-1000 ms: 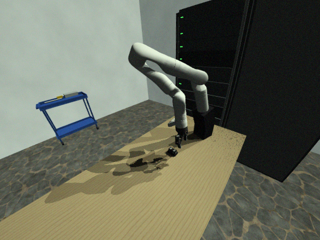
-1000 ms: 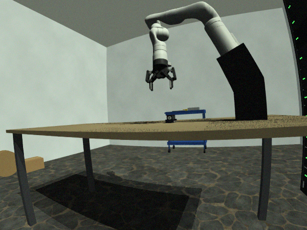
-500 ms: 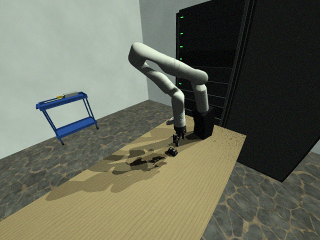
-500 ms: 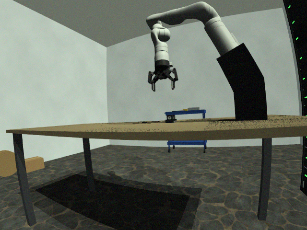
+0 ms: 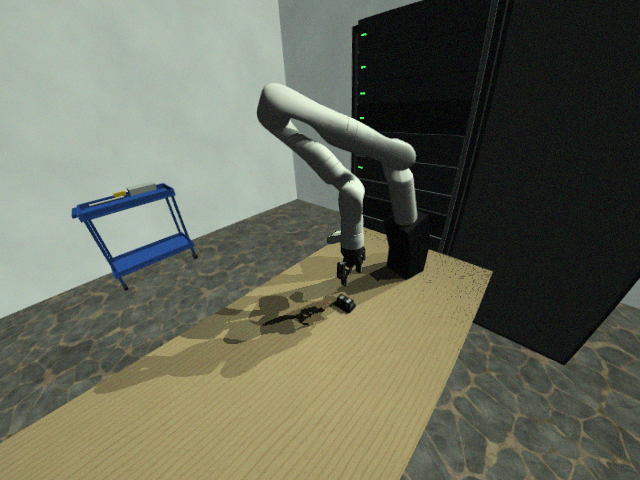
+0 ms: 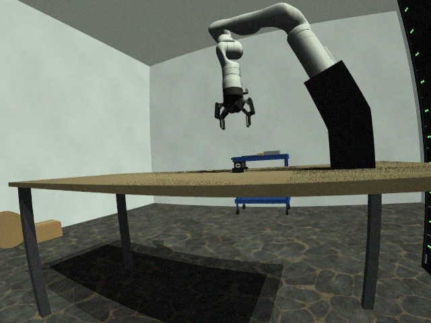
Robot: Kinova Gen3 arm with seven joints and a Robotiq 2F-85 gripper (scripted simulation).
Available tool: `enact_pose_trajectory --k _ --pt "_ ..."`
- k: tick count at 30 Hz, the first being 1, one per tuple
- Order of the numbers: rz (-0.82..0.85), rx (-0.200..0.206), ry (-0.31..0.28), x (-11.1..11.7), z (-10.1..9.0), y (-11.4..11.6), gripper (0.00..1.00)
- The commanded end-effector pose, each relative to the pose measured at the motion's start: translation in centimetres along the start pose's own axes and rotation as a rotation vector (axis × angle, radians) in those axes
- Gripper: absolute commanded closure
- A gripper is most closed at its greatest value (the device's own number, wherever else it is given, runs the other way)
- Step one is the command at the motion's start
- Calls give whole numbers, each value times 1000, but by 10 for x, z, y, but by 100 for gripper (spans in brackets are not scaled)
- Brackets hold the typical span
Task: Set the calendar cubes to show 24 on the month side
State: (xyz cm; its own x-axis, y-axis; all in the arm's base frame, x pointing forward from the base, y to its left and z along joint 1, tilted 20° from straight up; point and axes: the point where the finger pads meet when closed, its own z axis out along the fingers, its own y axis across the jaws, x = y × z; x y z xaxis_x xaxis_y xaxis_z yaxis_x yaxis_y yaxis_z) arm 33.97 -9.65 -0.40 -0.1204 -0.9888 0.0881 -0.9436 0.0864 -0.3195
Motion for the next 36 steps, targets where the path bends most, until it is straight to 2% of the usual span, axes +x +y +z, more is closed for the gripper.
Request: enact_pose_trajectory --k 1,30,33,36 --pt "22 8 19 11 -1 -1 0" --pt "22 8 19 11 -1 -1 0" --pt "22 9 19 11 10 -3 0" --pt "23 11 25 13 36 -2 0"
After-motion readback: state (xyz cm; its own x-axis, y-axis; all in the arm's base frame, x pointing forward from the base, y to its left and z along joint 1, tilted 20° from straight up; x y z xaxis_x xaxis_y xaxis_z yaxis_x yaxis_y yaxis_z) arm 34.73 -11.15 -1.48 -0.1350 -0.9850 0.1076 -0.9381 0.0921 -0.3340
